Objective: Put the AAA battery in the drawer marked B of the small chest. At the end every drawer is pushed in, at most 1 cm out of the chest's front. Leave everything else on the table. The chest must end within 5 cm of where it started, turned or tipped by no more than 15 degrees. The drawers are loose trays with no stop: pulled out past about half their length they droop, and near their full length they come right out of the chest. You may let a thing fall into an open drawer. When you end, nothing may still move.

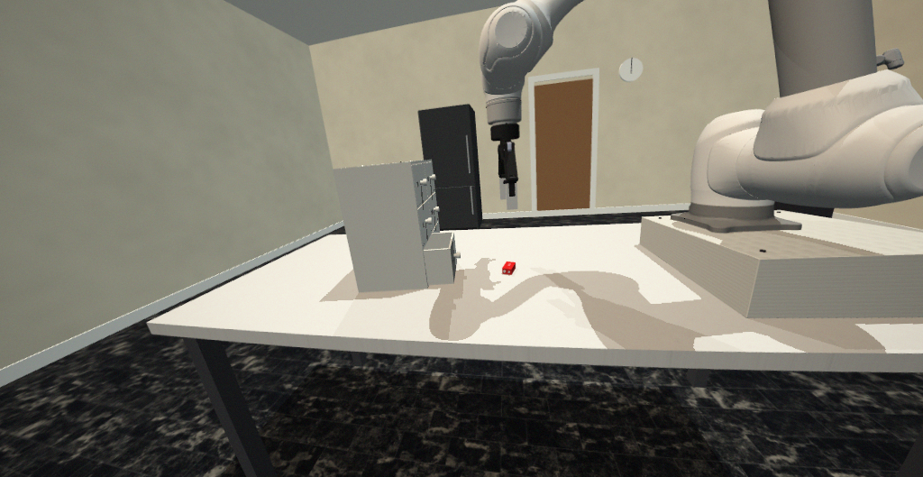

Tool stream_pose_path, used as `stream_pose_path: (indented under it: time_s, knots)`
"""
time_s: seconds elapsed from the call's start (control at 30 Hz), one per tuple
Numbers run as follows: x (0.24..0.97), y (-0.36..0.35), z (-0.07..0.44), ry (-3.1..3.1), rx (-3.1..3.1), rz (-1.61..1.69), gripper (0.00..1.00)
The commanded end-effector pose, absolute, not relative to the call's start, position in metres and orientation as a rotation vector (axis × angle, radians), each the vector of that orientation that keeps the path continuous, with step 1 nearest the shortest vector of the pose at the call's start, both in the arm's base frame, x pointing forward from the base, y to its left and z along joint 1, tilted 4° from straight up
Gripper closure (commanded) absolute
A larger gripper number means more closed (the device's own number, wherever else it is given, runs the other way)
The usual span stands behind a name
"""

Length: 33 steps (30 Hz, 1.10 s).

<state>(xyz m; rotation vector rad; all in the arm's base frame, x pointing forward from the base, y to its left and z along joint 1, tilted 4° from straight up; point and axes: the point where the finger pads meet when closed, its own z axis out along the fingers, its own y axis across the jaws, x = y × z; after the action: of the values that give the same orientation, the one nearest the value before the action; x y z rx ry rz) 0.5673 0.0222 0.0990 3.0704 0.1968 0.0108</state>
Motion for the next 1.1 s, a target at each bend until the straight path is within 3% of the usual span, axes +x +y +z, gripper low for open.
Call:
stream_pose_path:
  time_s: [0.0,0.97,1.07]
  knots:
    - [0.567,0.022,0.099,0.197,3.07,0.004,0.0]
    - [0.566,0.022,0.1,0.197,3.07,0.003,0.0]
    - [0.531,0.029,0.126,0.196,3.07,0.003,0.0]
